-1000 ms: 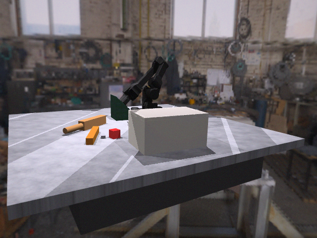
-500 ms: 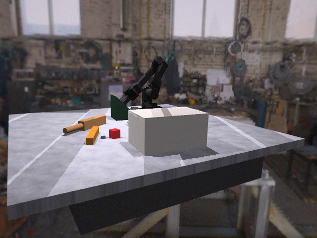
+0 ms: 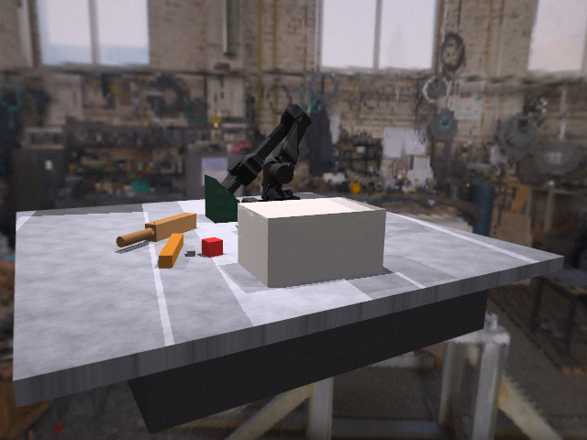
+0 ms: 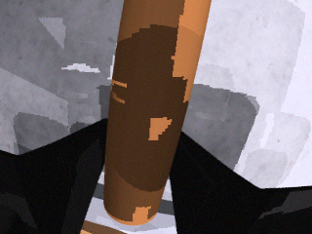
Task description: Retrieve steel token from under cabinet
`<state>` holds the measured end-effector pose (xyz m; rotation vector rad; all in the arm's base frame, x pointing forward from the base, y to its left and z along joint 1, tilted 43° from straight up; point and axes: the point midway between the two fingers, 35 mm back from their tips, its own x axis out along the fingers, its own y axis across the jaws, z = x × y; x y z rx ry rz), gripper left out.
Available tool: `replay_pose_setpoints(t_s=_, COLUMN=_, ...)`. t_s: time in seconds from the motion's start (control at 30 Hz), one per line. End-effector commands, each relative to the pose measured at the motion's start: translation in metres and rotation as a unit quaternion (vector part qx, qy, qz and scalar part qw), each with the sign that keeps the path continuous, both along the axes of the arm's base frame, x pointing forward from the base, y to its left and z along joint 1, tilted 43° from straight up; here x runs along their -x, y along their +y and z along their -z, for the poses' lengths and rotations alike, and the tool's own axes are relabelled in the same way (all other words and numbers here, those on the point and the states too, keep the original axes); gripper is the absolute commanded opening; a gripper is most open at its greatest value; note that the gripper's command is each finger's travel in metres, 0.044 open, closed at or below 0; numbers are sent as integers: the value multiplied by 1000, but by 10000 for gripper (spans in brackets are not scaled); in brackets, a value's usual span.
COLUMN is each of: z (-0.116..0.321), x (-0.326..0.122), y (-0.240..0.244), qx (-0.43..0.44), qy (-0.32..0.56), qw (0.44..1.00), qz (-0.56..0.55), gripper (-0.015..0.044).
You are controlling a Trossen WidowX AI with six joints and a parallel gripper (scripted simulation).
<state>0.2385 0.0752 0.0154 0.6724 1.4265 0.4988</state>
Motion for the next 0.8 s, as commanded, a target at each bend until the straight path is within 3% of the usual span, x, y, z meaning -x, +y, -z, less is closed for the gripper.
replay_pose_setpoints(t_s=0.0, z=-1, x=-1, y=0, qx=2, qy=-14, qw=1000, qz=-15, gripper=0)
replay_pose_setpoints(t_s=0.77, z=-2, x=-1, y=-1, qx=10, qy=-74, qw=994, qz=-80, gripper=0)
